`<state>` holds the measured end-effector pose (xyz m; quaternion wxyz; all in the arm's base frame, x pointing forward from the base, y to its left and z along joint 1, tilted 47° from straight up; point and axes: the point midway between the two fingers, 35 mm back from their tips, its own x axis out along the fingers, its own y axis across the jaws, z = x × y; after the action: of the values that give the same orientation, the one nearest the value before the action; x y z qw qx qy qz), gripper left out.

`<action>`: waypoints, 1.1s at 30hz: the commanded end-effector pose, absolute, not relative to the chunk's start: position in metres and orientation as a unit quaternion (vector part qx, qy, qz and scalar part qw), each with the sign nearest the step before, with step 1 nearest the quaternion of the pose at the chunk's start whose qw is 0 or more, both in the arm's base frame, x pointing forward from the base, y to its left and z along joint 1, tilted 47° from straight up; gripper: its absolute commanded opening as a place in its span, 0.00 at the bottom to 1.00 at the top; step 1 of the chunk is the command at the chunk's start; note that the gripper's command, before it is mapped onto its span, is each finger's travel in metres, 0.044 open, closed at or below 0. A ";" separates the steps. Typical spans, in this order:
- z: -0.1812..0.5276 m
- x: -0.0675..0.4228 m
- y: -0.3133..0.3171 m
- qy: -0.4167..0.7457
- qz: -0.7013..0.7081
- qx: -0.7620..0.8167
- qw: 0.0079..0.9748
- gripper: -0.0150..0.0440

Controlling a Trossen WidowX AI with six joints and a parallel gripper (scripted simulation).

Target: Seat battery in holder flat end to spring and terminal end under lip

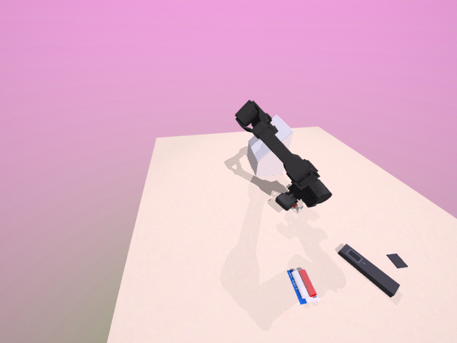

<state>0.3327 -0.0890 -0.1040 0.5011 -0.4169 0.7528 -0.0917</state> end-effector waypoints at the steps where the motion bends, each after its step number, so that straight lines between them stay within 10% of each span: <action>1: -0.102 0.332 -0.089 0.751 -0.089 -0.419 0.502 0.36; 28: -0.101 0.329 -0.091 0.752 -0.088 -0.419 0.502 0.36; 33: -0.101 0.329 -0.091 0.752 -0.088 -0.419 0.502 0.53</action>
<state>0.3291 -0.0906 -0.1017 0.5036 -0.4159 0.7518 -0.0899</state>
